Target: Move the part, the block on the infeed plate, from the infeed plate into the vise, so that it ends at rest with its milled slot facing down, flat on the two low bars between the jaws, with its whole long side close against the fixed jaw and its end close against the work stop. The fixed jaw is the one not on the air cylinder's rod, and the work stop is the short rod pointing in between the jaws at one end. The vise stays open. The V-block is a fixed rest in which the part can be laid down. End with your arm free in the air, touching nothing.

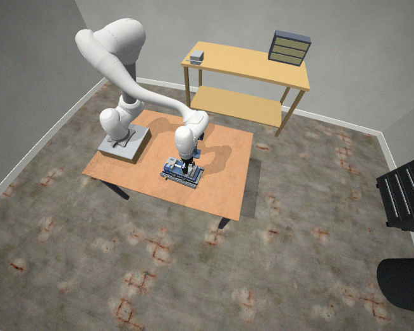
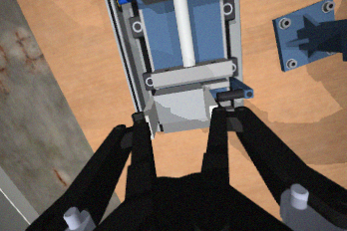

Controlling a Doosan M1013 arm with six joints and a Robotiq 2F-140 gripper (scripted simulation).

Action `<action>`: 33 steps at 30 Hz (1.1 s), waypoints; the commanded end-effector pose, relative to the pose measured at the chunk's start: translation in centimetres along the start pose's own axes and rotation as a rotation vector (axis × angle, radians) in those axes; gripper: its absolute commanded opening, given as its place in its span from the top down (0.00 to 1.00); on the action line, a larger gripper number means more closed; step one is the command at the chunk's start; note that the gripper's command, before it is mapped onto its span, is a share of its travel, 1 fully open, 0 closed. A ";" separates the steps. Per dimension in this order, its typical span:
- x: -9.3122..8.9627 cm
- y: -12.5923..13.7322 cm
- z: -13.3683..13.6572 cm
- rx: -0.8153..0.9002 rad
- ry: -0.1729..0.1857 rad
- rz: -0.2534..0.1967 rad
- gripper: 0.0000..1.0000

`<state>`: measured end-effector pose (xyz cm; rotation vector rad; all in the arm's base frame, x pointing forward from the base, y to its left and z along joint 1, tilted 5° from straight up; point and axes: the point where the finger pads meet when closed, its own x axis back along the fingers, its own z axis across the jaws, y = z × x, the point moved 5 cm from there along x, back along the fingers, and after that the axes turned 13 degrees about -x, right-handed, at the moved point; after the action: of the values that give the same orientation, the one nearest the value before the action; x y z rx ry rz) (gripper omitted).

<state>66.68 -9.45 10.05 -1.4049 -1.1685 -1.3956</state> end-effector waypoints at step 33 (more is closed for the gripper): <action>0.0 0.3 -0.1 -0.001 -0.001 -0.002 1.00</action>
<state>66.68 -9.45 9.99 -1.4053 -1.1678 -1.3949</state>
